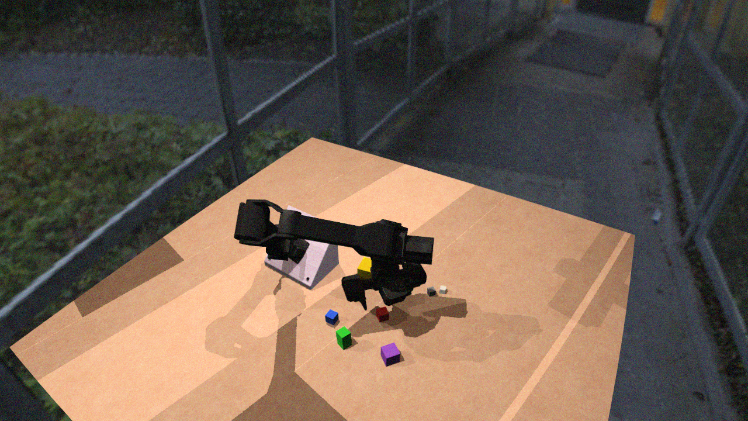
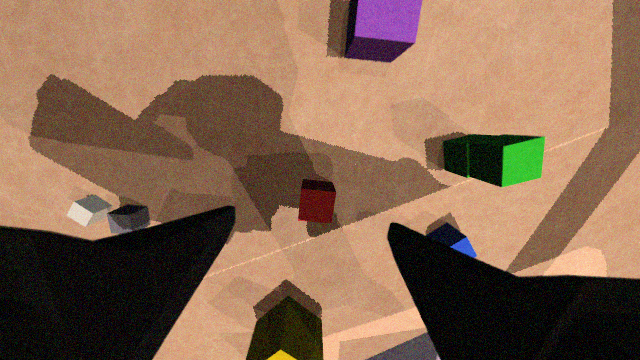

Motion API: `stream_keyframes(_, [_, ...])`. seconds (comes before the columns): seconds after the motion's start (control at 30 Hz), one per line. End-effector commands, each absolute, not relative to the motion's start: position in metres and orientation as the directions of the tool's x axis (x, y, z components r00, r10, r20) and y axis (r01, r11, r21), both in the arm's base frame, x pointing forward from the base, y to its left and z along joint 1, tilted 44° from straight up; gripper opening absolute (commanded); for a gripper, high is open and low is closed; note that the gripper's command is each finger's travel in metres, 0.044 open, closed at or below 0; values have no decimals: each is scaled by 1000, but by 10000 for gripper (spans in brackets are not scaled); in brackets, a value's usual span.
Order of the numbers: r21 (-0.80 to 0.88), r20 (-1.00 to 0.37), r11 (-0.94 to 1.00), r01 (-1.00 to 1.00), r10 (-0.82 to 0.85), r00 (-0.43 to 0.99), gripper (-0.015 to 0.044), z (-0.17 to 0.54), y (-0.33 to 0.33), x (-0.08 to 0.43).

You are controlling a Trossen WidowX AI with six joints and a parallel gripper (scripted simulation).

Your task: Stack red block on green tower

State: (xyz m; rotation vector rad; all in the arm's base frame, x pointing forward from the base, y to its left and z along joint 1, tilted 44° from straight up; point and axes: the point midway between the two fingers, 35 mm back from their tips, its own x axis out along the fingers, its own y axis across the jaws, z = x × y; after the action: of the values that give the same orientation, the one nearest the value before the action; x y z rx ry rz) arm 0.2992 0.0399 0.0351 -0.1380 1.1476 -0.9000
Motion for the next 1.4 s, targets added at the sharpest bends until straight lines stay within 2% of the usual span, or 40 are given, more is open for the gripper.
stream_keyframes(0.0, [-534,-723,654,536,-682,112,440,28,33,298])
stream_keyframes(1.27, [-535,-722,653,536,-683,112,440,5,11,301])
stream_keyframes(1.37, [-535,-722,653,536,-683,112,361,5,11,301])
